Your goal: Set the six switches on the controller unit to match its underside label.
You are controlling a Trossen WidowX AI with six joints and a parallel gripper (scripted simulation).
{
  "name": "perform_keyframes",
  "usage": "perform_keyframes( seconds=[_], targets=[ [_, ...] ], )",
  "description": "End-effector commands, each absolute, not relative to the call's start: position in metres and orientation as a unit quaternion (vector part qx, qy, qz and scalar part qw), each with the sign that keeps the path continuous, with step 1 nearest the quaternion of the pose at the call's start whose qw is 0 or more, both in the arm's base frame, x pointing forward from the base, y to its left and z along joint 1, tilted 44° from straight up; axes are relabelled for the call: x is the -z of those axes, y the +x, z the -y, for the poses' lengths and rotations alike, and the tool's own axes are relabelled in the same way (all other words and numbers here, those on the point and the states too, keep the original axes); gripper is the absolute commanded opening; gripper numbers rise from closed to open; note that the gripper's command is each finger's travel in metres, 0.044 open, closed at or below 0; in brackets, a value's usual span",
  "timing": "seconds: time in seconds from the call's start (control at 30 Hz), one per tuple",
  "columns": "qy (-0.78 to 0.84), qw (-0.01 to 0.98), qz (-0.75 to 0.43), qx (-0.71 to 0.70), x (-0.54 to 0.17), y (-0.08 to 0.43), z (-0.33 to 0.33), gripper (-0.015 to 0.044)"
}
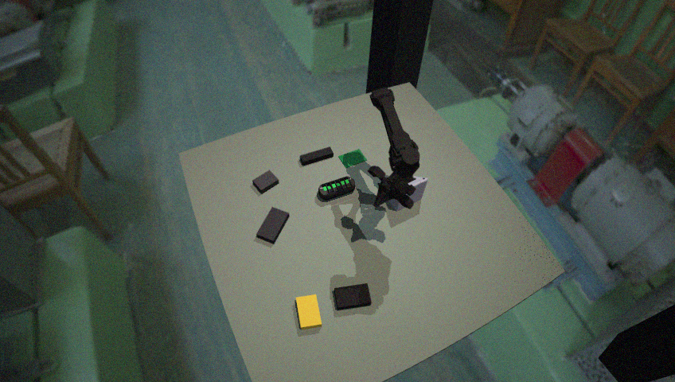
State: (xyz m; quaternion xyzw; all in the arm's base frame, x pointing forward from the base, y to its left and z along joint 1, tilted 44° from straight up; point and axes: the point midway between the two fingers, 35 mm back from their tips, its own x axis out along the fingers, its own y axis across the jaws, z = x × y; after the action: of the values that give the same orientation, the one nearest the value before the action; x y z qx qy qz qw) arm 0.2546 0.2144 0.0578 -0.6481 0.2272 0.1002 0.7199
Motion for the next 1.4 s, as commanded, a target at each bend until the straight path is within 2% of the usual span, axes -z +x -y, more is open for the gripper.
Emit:
perform_keyframes(
  seconds=[0.0, 0.33, 0.63, 1.07, 1.37],
  targets=[
    [-0.752, 0.574, -0.296, -0.134, -0.069, 0.299, -0.163, 0.0],
    [-0.821, 0.379, -0.369, -0.214, -0.085, 0.335, -0.08, 0.0],
    [-0.83, 0.217, -0.402, -0.321, -0.102, 0.342, 0.003, 0.0],
    [-0.782, 0.032, -0.37, -0.5, -0.133, 0.307, 0.117, 0.0],
    [-0.745, -0.035, -0.315, -0.586, -0.15, 0.27, 0.167, 0.0]
  ],
)
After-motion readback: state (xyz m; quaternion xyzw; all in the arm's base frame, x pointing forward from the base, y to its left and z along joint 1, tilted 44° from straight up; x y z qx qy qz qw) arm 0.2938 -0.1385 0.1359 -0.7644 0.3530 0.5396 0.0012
